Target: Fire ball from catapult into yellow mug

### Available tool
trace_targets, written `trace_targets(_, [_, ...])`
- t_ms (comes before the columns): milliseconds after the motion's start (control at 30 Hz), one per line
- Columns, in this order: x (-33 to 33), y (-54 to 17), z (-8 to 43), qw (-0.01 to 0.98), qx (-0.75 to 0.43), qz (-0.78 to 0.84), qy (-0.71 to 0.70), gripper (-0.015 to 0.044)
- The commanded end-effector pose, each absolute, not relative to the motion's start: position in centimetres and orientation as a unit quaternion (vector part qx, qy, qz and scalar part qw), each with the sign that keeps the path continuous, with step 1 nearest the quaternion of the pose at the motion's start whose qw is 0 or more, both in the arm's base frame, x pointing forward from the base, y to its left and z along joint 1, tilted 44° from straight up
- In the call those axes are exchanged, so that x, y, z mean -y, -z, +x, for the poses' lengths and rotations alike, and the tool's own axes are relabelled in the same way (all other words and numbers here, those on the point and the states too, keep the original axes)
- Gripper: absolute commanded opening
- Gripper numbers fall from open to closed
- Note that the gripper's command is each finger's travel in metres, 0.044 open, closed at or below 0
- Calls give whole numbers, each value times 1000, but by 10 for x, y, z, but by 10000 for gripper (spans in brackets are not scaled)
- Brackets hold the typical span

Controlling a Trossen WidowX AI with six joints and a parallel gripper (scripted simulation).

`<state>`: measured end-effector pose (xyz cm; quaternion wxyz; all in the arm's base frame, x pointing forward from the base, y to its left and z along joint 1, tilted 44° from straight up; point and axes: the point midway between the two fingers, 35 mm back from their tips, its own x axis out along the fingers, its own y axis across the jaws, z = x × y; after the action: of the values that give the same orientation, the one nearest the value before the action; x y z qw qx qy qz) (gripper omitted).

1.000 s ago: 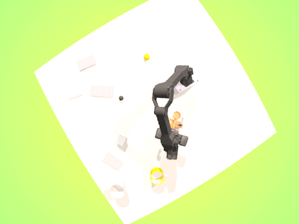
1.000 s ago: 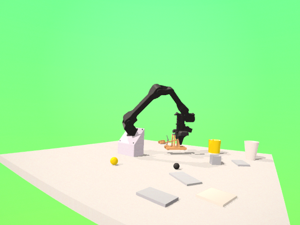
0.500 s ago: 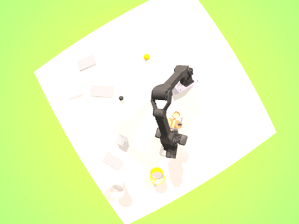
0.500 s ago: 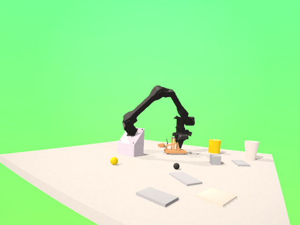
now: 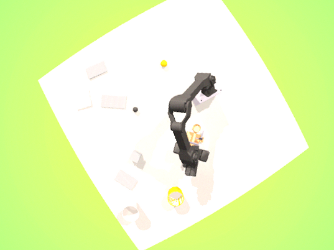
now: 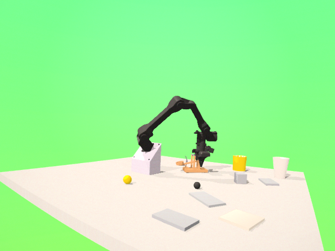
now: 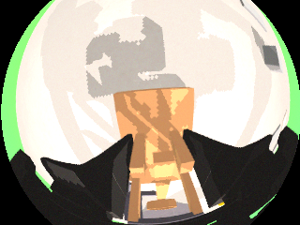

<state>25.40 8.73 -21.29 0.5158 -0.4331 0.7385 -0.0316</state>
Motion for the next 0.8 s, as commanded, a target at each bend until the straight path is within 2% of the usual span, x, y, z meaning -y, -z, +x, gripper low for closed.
trace_targets(0, [-88, 212, 255, 517, -738, -433, 31, 158])
trace_targets(367, [-105, 197, 259, 517, -738, -433, 30, 440])
trace_targets(533, [-155, 142, 263, 517, -738, -433, 29, 440])
trace_targets(767, [-148, 154, 263, 518, -735, -438, 26, 440])
